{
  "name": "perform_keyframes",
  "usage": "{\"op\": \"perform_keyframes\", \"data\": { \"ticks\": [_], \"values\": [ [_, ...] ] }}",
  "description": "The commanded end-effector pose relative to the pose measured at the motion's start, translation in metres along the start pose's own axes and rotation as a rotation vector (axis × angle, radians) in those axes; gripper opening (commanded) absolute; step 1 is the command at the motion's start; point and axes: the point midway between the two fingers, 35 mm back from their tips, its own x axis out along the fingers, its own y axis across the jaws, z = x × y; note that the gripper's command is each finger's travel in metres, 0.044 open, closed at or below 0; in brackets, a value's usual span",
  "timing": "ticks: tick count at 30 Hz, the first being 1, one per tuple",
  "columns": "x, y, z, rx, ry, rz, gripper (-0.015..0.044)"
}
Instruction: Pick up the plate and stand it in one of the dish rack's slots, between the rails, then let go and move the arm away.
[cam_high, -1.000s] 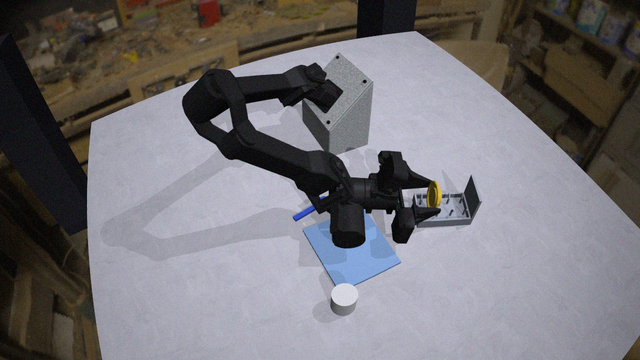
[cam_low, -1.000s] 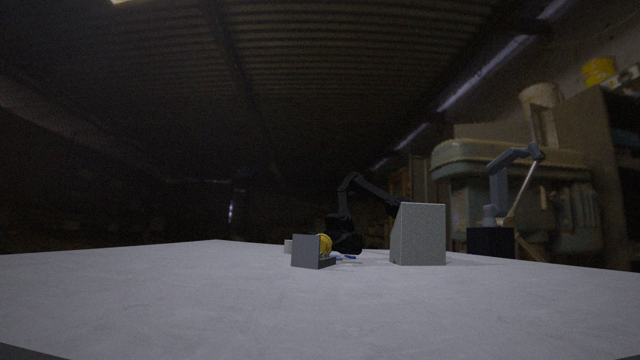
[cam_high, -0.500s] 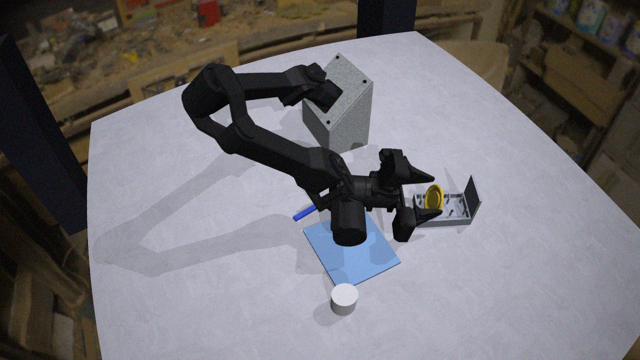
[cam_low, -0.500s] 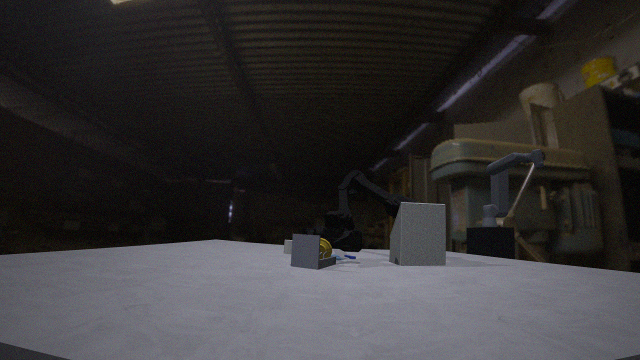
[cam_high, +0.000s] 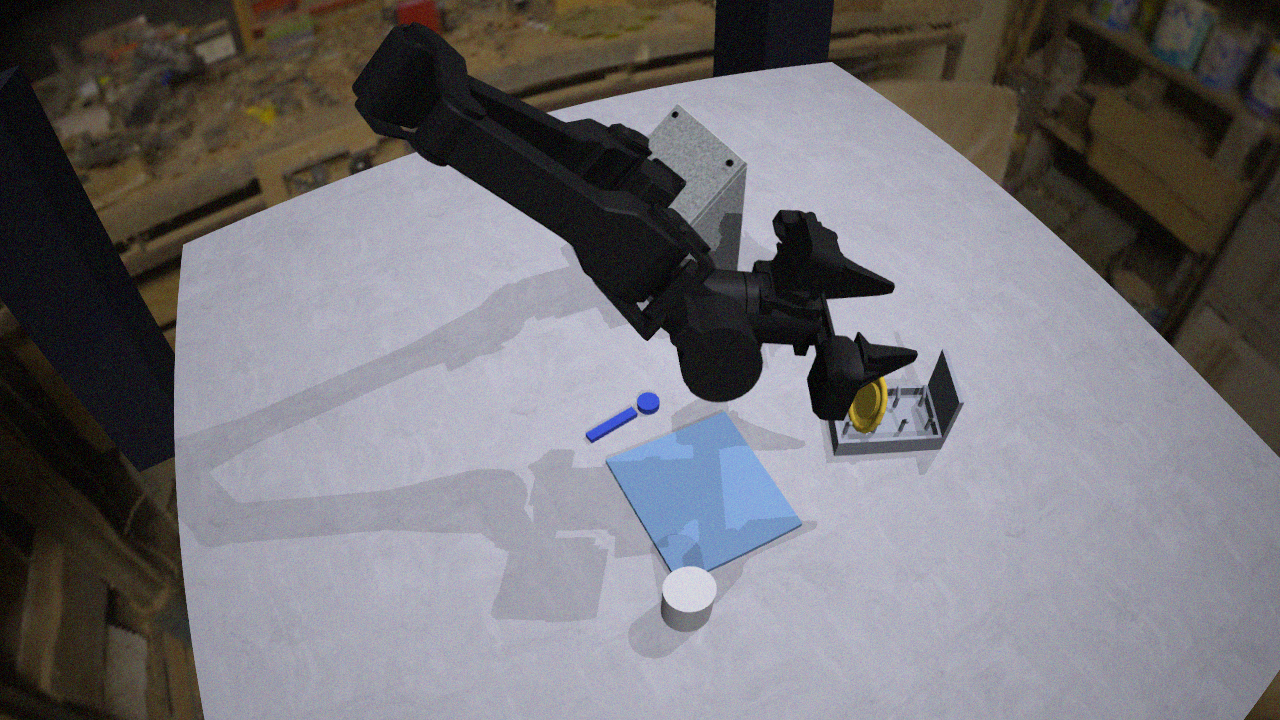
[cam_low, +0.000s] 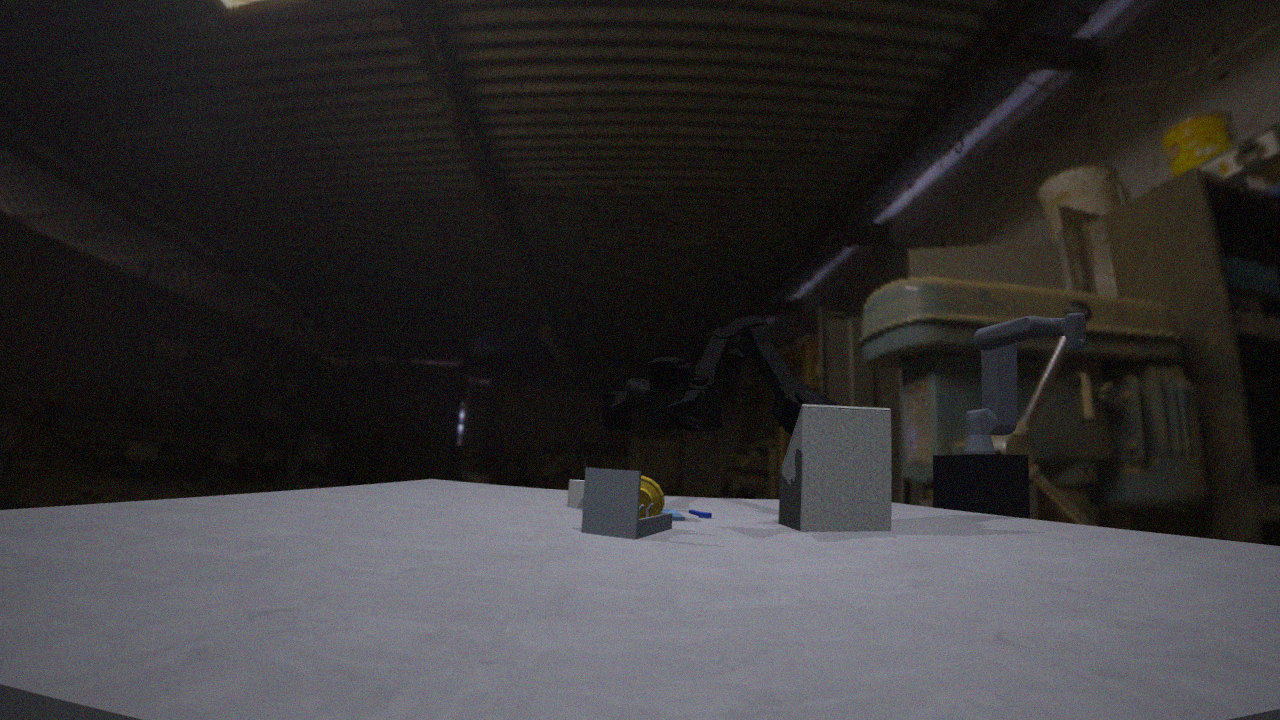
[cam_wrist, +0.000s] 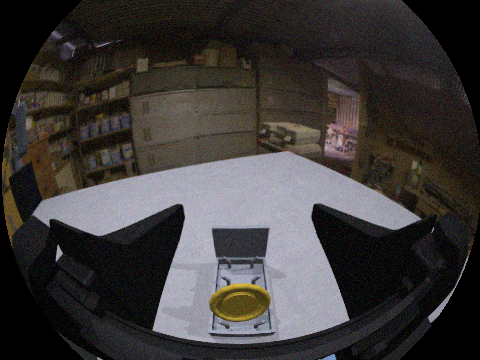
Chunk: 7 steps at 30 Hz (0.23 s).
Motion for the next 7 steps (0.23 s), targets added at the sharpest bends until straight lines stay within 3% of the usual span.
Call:
{"op": "perform_keyframes", "data": {
  "ticks": [1,7],
  "values": [
    [0.0014,0.0008,0.003,0.043,0.045,0.017,0.04],
    [0.0044,0.0073,0.0001,0.138,0.157,0.06,0.04]
  ]
}}
